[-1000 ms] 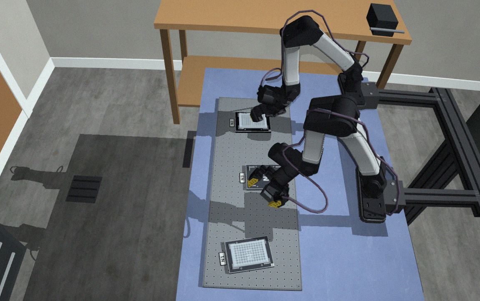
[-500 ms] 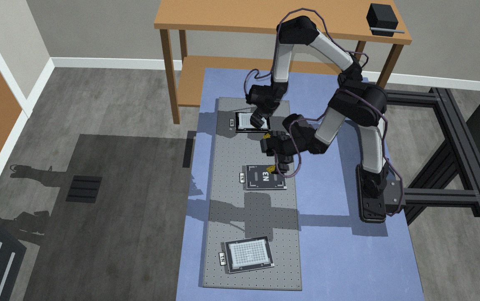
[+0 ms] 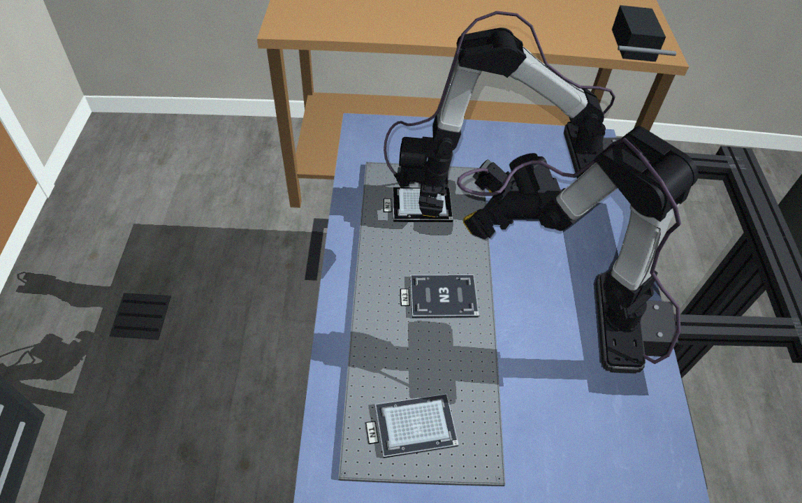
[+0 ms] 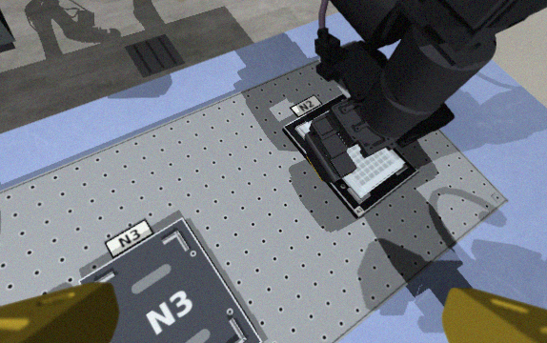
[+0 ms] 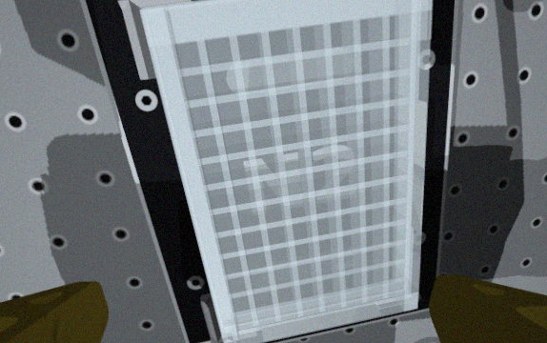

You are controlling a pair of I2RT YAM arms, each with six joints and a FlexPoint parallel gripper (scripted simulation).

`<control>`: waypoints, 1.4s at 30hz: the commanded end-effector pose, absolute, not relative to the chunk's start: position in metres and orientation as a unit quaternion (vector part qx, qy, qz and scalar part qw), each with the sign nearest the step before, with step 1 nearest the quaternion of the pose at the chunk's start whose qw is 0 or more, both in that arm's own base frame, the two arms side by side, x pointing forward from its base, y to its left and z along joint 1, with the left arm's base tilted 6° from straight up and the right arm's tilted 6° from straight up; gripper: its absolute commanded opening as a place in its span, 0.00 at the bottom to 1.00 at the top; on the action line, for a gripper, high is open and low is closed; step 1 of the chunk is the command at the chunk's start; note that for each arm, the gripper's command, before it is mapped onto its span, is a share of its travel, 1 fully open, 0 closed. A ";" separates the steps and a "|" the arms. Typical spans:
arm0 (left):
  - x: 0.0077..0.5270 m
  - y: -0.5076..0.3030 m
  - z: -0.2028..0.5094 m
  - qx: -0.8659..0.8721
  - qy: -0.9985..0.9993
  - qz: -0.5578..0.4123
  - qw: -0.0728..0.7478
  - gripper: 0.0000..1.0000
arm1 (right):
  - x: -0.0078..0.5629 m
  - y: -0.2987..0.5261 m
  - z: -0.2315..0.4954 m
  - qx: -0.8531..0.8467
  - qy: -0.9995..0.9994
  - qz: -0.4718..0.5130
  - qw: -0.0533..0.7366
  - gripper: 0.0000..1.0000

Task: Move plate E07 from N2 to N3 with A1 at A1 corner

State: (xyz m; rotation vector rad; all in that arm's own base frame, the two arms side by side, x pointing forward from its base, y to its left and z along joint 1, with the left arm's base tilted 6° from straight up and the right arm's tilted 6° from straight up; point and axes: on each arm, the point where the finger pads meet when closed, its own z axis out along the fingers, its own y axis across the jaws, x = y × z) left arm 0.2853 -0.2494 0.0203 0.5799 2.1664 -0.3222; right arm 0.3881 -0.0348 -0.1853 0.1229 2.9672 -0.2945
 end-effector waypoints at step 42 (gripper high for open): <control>0.237 -0.293 0.053 0.399 0.792 -0.150 0.437 1.00 | 0.411 -0.056 -0.220 -0.019 0.998 -0.040 0.048 1.00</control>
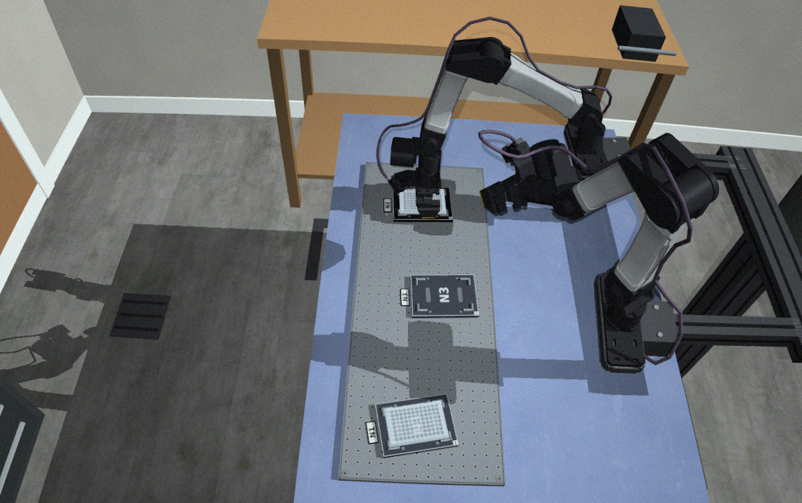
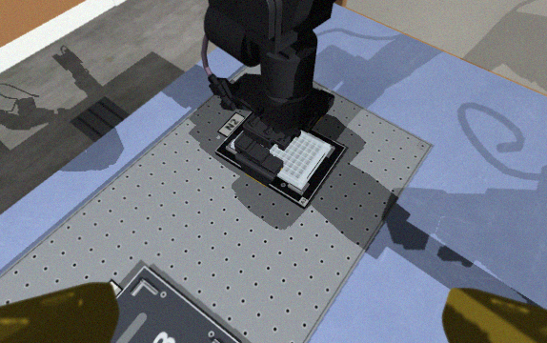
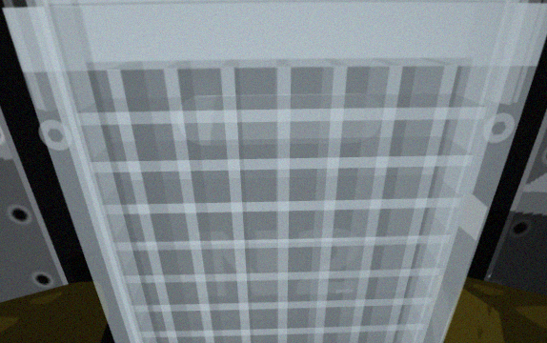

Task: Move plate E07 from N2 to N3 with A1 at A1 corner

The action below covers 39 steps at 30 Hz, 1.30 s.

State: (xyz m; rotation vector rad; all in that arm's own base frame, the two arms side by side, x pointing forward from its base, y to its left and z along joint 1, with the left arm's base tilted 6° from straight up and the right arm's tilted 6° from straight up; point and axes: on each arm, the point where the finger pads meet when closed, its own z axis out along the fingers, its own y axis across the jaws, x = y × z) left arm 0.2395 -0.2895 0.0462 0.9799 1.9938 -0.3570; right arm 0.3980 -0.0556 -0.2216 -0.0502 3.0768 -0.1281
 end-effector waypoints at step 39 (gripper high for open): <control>0.236 -0.289 0.046 0.439 0.786 -0.135 0.414 1.00 | 0.397 -0.049 -0.178 -0.020 0.998 -0.038 0.036 0.77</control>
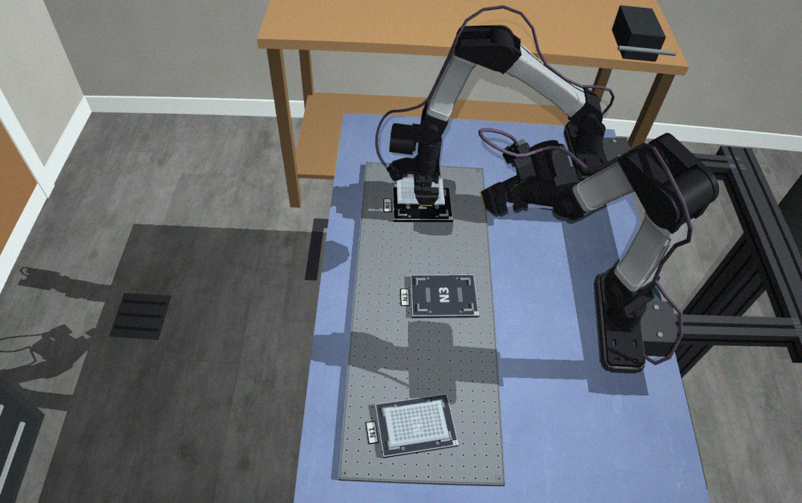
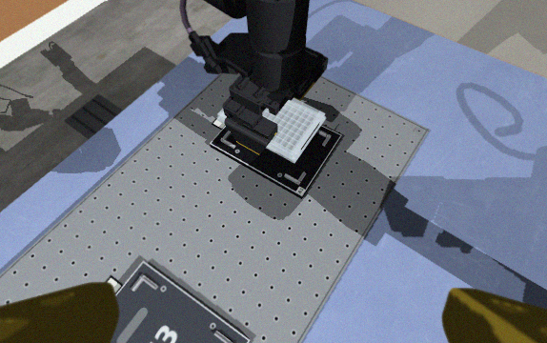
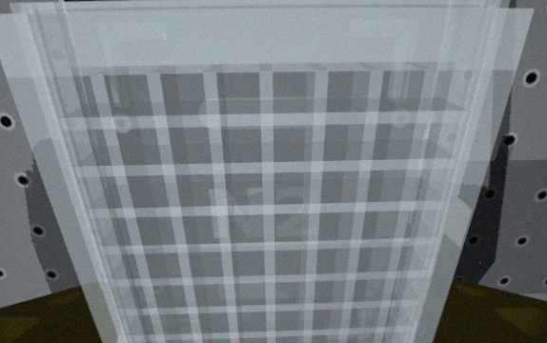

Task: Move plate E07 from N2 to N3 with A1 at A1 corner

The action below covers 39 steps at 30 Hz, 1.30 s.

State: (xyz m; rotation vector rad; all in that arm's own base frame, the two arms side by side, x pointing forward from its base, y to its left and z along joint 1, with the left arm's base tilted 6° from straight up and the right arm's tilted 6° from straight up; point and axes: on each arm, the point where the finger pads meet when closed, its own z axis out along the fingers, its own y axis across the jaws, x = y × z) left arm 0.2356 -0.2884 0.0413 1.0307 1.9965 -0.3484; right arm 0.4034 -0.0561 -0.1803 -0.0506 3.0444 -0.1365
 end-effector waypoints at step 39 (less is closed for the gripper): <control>0.284 -0.037 0.101 0.594 0.740 -0.143 0.280 1.00 | 0.344 0.242 -0.211 -0.015 0.998 -0.056 0.028 0.77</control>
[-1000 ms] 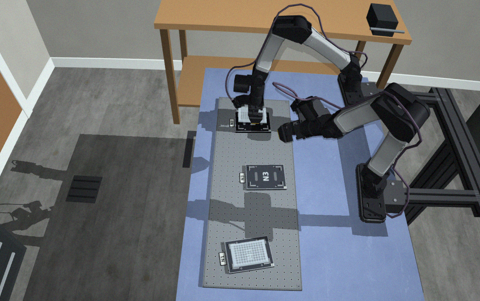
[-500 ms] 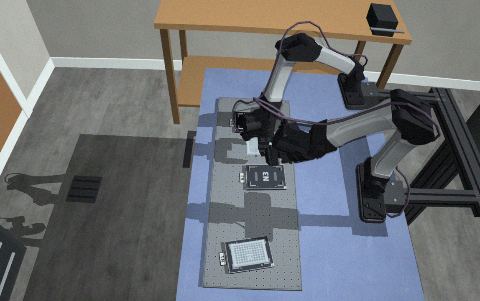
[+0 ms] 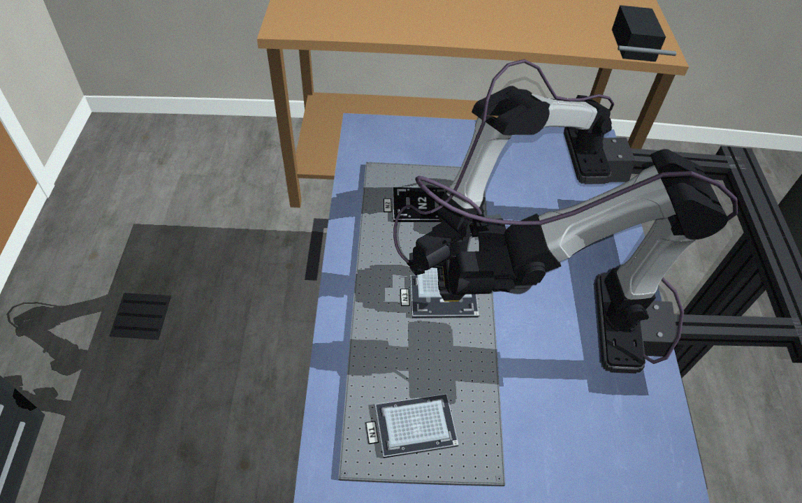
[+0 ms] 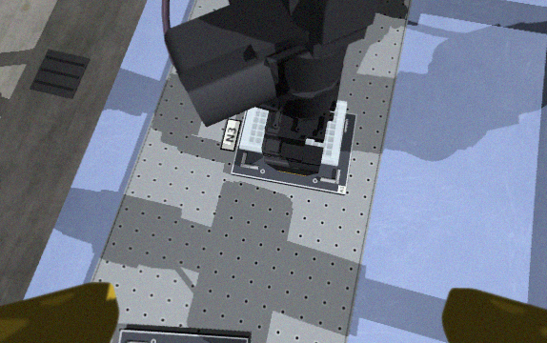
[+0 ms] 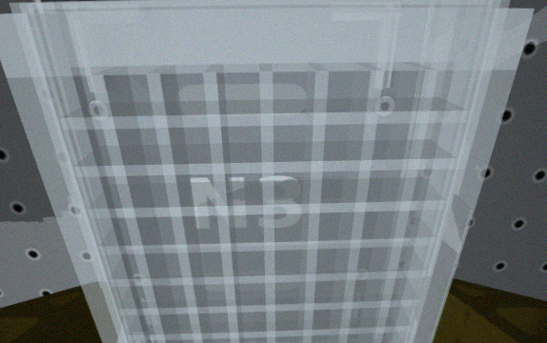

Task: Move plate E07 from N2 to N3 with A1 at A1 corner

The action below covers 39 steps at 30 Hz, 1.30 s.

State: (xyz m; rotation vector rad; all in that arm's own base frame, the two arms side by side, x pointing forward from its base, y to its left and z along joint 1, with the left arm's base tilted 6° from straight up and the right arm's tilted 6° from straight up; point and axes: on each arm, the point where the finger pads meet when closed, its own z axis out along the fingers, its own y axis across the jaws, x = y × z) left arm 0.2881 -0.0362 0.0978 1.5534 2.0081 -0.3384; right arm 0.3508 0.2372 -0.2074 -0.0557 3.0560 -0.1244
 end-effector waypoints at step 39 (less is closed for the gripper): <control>0.284 -0.038 0.101 0.594 0.740 -0.143 0.280 1.00 | 0.355 0.248 -0.231 -0.010 0.999 -0.034 0.042 0.77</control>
